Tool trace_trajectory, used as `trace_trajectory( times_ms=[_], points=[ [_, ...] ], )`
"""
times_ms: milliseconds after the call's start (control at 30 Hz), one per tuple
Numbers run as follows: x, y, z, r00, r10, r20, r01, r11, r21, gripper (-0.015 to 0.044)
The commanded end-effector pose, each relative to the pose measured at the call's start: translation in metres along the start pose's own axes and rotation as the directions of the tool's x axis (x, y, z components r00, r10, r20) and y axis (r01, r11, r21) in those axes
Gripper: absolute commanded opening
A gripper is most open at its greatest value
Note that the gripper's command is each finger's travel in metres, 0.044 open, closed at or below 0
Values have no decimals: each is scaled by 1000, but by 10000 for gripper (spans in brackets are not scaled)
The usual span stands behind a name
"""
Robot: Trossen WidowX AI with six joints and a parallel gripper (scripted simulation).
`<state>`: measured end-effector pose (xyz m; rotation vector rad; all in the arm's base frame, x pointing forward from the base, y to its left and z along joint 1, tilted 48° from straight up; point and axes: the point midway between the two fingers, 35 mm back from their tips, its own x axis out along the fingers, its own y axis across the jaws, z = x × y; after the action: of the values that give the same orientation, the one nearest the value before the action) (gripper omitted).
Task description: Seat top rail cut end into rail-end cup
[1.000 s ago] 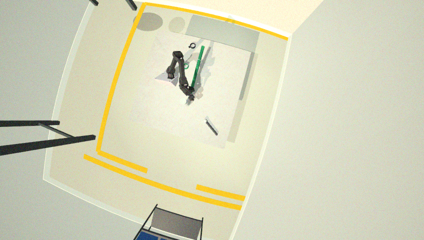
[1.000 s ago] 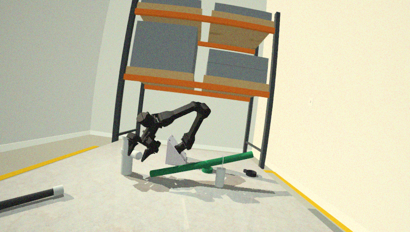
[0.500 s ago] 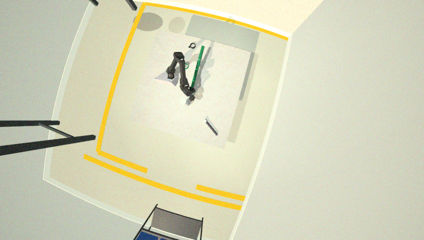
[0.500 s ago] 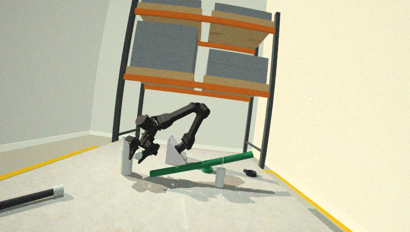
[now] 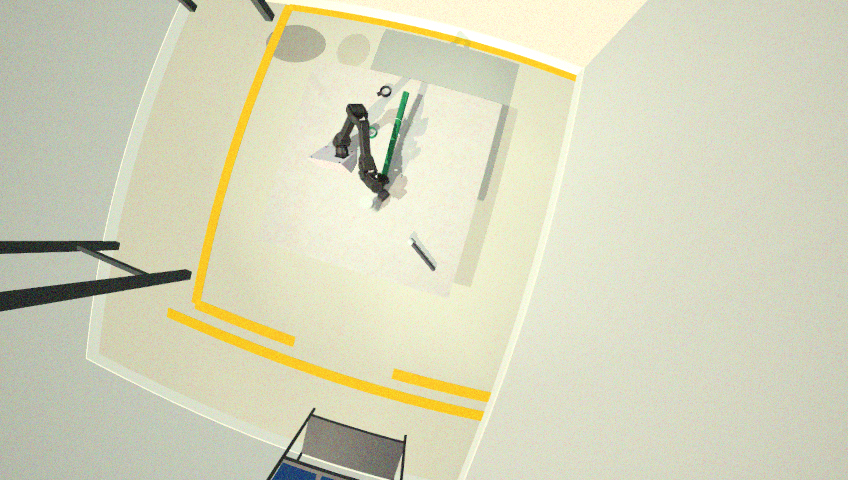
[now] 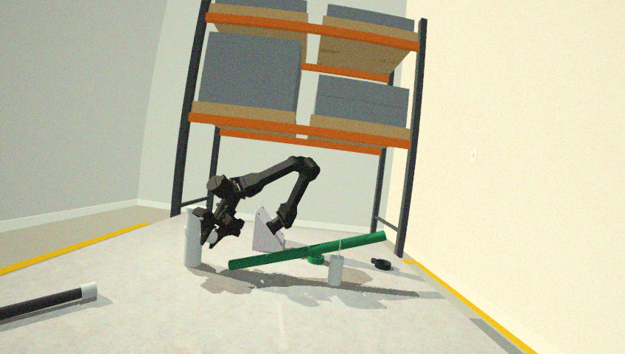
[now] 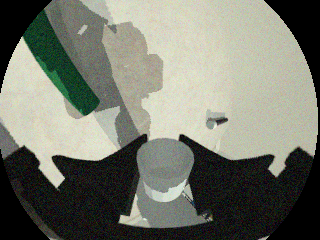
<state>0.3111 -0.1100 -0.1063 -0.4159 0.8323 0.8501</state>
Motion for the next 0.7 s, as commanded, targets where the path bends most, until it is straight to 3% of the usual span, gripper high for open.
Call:
trace_trajectory(
  times_ms=[0,667],
  points=[
    [-2,3,0,1000,-1,19,1,1000,-28,0],
    [-9,16,-2,995,8,101,9,985,-172,0]
  ],
)
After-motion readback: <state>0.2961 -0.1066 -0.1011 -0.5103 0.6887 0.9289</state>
